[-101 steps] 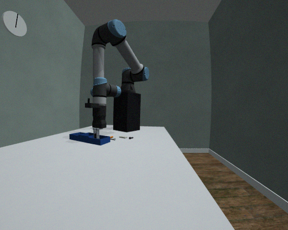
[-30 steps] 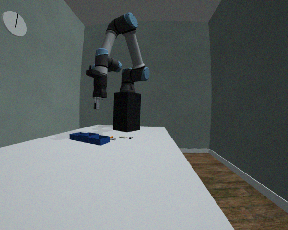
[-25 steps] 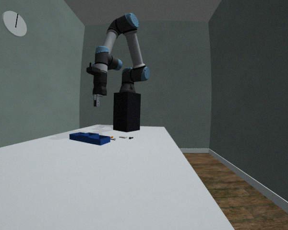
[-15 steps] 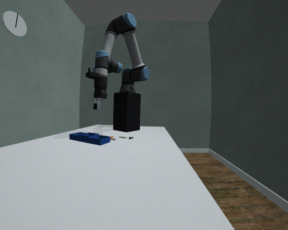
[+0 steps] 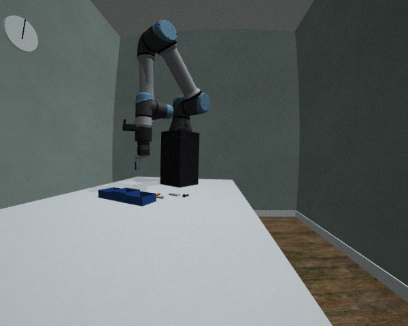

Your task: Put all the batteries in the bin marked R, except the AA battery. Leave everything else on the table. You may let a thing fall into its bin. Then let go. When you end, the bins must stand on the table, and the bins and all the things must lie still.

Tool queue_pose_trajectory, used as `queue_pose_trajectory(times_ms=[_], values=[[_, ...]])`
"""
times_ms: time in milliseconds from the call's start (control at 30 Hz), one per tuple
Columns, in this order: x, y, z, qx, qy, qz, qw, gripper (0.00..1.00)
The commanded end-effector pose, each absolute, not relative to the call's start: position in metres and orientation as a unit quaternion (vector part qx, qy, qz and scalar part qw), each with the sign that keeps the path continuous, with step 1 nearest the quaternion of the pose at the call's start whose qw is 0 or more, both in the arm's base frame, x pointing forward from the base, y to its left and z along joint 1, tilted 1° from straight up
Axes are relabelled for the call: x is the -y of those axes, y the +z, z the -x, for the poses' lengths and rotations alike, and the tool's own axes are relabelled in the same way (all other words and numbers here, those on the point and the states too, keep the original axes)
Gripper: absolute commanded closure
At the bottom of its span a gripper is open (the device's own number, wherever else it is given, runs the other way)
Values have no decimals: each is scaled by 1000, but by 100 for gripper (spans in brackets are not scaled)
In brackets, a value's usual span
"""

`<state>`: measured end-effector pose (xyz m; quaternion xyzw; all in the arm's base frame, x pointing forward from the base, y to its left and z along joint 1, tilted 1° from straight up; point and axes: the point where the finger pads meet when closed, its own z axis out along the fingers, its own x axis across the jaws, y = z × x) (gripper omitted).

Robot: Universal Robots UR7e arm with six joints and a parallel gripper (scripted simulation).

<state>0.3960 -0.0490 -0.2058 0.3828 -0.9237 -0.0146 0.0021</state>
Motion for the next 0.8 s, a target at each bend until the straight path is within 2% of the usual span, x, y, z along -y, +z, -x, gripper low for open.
queue_pose_trajectory(times_ms=[0,233,767], values=[[66,-231,-373,951,-11,-309,-1,46],[82,-253,-349,980,-10,-200,0,46],[82,-253,-349,987,-6,-163,-4,46]])
